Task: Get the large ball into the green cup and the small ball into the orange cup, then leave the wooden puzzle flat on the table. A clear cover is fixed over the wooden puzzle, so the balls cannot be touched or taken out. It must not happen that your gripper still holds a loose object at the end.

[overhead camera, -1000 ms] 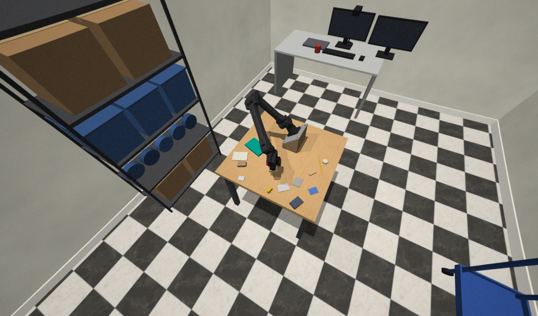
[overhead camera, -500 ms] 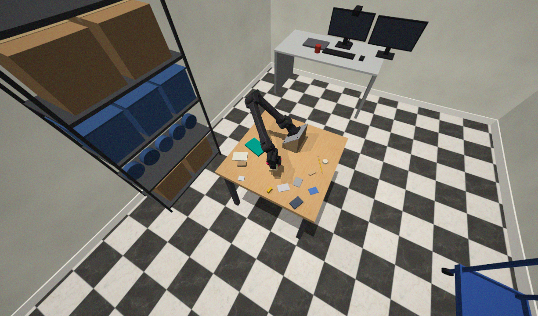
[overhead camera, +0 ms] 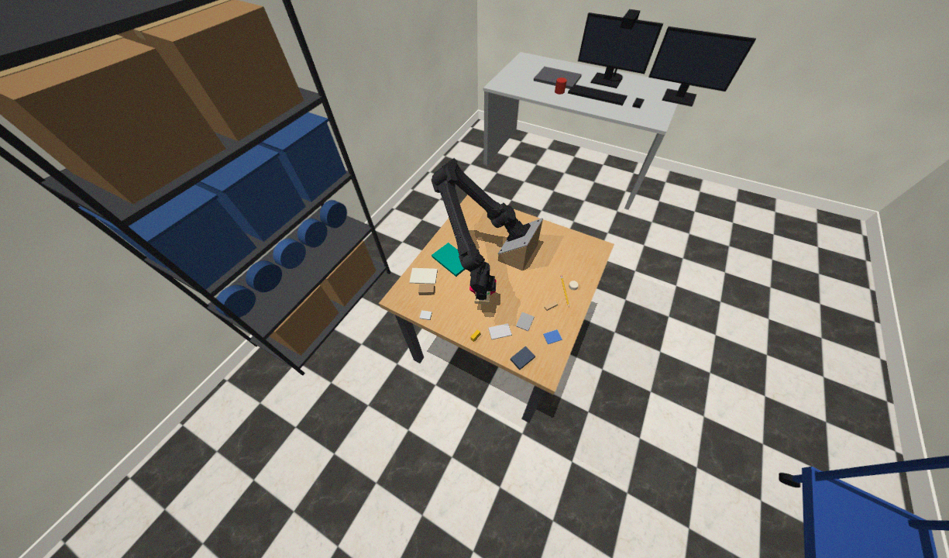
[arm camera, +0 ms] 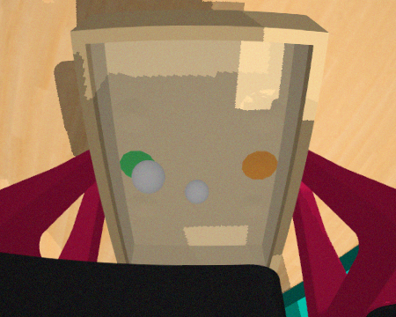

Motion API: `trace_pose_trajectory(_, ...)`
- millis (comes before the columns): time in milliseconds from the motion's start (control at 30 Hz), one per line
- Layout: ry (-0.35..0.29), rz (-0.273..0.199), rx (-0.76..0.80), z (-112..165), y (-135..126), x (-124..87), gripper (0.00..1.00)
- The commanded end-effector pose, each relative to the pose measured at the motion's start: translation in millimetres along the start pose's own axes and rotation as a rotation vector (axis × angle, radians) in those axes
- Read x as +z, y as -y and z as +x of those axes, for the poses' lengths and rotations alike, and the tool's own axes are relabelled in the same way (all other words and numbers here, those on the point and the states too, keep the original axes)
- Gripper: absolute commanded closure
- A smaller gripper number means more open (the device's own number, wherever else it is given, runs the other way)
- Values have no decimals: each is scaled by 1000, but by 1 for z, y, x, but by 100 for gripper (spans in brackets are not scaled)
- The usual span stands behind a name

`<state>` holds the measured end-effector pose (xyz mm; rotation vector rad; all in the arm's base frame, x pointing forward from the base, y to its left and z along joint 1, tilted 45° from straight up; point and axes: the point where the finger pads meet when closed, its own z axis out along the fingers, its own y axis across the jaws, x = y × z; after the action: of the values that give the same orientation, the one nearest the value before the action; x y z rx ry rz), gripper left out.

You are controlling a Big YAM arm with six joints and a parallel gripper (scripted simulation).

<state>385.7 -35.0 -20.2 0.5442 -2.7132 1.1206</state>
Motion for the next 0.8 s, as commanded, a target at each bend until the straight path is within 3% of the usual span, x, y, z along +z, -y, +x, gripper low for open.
trace_pose_trajectory(0,-2,-15,33,-14,10,-5,30)
trace_pose_trajectory(67,33,-39,31,-14,18,-13,30)
trace_pose_trajectory(100,33,-19,19,-4,10,-6,30)
trace_pose_trajectory(133,56,-5,0,-7,3,-14,30)
trace_pose_trajectory(167,57,-2,18,-18,8,-22,30)
trace_pose_trajectory(200,26,10,7,-19,2,-15,30)
trace_pose_trajectory(267,26,10,7,-19,2,-15,30)
trace_pose_trajectory(367,60,2,-1,-7,2,-14,30)
trace_pose_trajectory(433,26,23,7,-19,2,-15,30)
trace_pose_trajectory(767,34,9,1,-7,2,-13,30)
